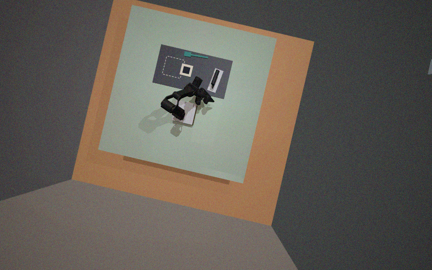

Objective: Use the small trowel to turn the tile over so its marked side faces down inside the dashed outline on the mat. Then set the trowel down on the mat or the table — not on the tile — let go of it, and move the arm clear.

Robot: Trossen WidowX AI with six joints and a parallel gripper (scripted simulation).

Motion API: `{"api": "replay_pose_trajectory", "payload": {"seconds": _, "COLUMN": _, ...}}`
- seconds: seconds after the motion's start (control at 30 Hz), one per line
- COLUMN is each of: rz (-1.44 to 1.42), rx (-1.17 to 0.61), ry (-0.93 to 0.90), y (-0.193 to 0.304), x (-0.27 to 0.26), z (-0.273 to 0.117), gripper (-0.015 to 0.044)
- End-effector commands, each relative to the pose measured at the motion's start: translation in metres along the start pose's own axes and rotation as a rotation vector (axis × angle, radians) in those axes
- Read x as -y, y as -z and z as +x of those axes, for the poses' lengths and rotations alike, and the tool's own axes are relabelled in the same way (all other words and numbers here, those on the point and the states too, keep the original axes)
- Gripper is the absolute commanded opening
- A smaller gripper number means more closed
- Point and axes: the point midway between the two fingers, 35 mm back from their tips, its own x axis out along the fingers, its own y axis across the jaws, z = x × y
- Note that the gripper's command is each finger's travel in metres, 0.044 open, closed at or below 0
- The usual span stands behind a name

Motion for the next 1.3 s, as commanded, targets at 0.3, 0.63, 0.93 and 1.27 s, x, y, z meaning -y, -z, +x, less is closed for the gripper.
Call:
{"api": "replay_pose_trajectory", "payload": {"seconds": 0.3, "rz": 0.0, "rx": 0.0, "ry": 0.001, "y": 0.0, "x": 0.0001, "z": 0.0, "gripper": 0.0137}}
{"api": "replay_pose_trajectory", "payload": {"seconds": 0.63, "rz": 0.0, "rx": 0.0, "ry": 0.0, "y": 0.0, "x": 0.0, "z": 0.0, "gripper": 0.01}}
{"api": "replay_pose_trajectory", "payload": {"seconds": 0.93, "rz": 0.0, "rx": 0.0, "ry": 0.0, "y": 0.0, "x": 0.0, "z": 0.0, "gripper": 0.0}}
{"api": "replay_pose_trajectory", "payload": {"seconds": 1.27, "rz": 0.0, "rx": 0.0, "ry": 0.0, "y": 0.0, "x": 0.0, "z": 0.0, "gripper": 0.0026}}
